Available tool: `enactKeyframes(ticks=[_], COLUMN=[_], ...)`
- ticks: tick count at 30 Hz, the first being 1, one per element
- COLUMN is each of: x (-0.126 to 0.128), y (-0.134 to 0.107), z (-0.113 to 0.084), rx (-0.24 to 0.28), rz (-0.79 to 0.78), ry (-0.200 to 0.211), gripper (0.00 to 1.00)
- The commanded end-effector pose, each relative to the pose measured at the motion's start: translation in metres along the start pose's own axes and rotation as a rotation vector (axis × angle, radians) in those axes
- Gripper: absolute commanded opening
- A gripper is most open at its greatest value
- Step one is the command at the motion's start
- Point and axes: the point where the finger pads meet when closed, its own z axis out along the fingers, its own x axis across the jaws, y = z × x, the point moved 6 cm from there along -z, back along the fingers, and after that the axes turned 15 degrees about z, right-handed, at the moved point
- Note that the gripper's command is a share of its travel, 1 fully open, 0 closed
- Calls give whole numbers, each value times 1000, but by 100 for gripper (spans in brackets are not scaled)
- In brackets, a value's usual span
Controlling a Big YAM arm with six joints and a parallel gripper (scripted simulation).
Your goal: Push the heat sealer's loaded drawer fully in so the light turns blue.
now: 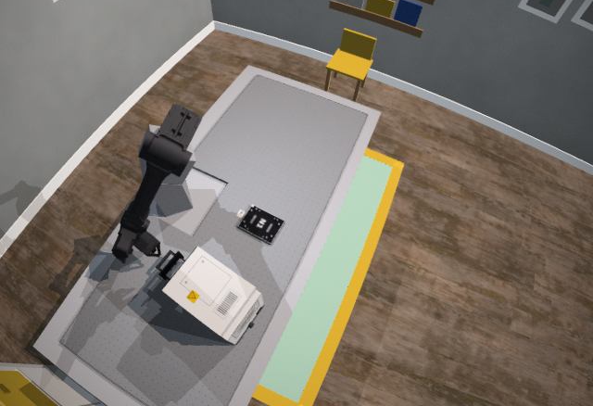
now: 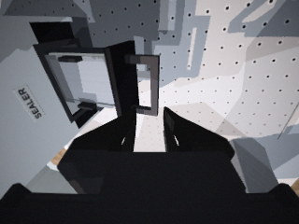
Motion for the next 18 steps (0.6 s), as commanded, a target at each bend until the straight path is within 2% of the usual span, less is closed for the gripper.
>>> enactKeyframes(ticks=[1, 5, 7, 8, 14, 18], x=[-25, -39, -39, -46, -77, -85], y=[6, 19, 19, 18, 25, 26], z=[4, 3, 3, 4, 5, 9], rx=[15, 39, 39, 58, 114, 149], rz=[-14, -30, -30, -15, -10, -9], ry=[73, 209, 209, 234, 426, 555], gripper=[30, 30, 30, 30, 30, 30])
